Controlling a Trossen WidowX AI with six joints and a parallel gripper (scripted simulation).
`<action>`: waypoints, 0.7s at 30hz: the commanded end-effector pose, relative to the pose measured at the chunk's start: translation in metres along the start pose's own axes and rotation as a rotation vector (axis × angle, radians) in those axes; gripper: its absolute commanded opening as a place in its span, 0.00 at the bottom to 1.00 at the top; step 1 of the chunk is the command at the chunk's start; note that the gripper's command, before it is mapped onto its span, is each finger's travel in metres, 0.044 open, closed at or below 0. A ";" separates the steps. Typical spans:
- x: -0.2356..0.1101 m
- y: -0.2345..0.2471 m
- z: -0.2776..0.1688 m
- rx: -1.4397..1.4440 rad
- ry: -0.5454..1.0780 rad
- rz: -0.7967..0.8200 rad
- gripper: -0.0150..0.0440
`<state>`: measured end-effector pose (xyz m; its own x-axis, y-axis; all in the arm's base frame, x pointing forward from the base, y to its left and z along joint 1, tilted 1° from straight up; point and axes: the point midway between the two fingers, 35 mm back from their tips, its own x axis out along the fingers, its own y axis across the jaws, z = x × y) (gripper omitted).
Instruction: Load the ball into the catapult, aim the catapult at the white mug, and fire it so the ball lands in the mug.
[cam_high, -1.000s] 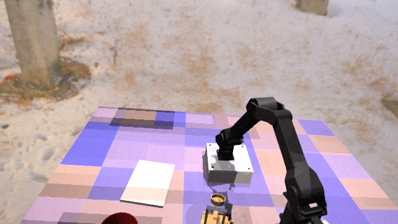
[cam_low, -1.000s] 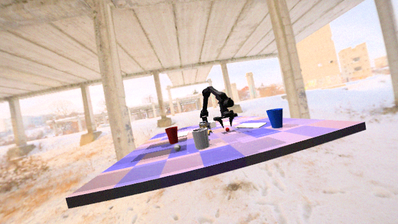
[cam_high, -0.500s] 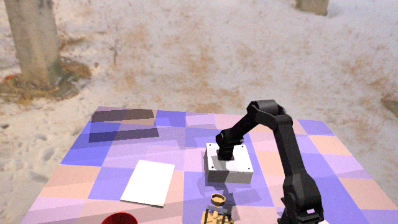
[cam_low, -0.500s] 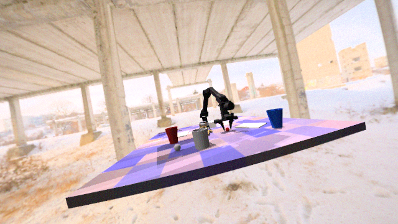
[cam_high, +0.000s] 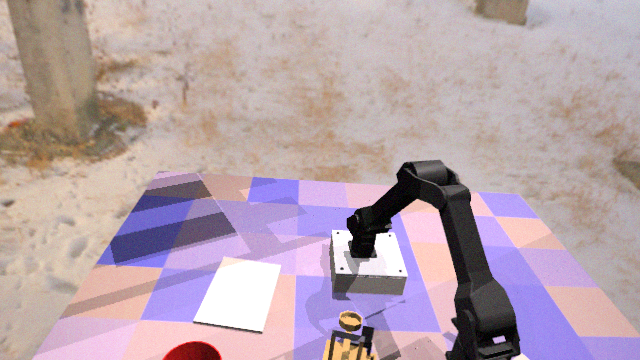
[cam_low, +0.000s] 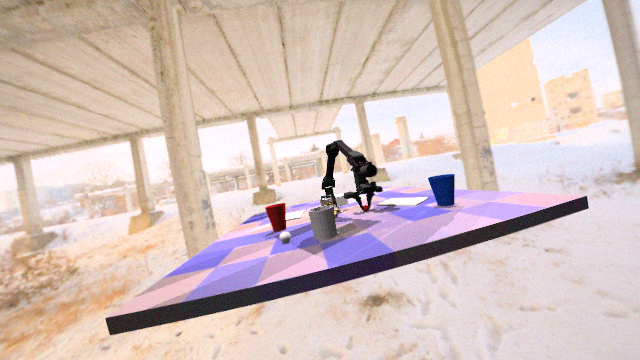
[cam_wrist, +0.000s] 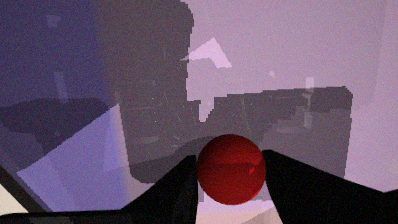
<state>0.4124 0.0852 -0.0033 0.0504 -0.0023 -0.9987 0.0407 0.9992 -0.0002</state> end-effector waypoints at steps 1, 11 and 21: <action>-0.009 -0.001 0.004 -0.018 -0.022 -0.007 0.25; -0.068 0.001 0.003 -0.002 -0.005 -0.003 0.25; -0.124 0.000 -0.008 0.012 0.013 0.000 0.25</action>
<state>0.4010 0.0851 0.1141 0.0452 -0.0042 -0.9990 0.0481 0.9988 -0.0020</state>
